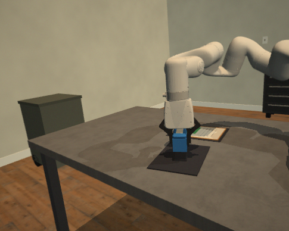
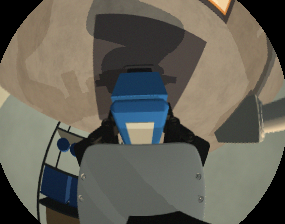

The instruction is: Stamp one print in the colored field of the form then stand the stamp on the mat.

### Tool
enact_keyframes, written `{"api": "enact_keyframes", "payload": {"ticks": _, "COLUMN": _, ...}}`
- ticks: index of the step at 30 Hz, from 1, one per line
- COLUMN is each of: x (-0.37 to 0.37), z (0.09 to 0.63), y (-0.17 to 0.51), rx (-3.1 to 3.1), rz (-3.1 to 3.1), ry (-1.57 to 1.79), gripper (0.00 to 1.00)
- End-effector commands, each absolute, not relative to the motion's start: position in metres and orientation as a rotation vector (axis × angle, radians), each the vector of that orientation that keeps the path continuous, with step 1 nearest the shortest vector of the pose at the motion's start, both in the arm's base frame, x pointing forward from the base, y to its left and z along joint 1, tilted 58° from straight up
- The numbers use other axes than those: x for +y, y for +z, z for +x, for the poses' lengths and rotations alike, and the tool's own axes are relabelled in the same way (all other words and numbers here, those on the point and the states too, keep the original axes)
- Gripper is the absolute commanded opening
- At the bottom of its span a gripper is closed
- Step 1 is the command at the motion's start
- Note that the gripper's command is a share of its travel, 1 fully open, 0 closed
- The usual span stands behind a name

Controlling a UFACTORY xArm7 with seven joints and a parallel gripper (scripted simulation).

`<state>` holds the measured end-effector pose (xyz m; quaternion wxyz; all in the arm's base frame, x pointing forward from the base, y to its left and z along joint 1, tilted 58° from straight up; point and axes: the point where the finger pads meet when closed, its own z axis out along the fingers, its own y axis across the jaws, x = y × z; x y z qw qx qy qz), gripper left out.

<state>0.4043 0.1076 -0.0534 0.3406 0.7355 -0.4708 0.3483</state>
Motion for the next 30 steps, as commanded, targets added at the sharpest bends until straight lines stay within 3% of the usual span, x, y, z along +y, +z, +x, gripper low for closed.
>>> {"api": "enact_keyframes", "payload": {"ticks": 1, "x": 0.112, "z": 0.404, "y": -0.052, "rx": -1.225, "rz": 1.919, "ry": 0.907, "gripper": 0.31}}
{"api": "enact_keyframes", "payload": {"ticks": 25, "x": 0.142, "z": 0.398, "y": -0.028, "rx": -1.231, "rz": 1.918, "ry": 0.908, "gripper": 0.31}}
{"api": "enact_keyframes", "payload": {"ticks": 30, "x": 0.110, "z": 0.430, "y": 0.040, "rx": -1.363, "rz": 1.882, "ry": 0.947, "gripper": 0.31}}
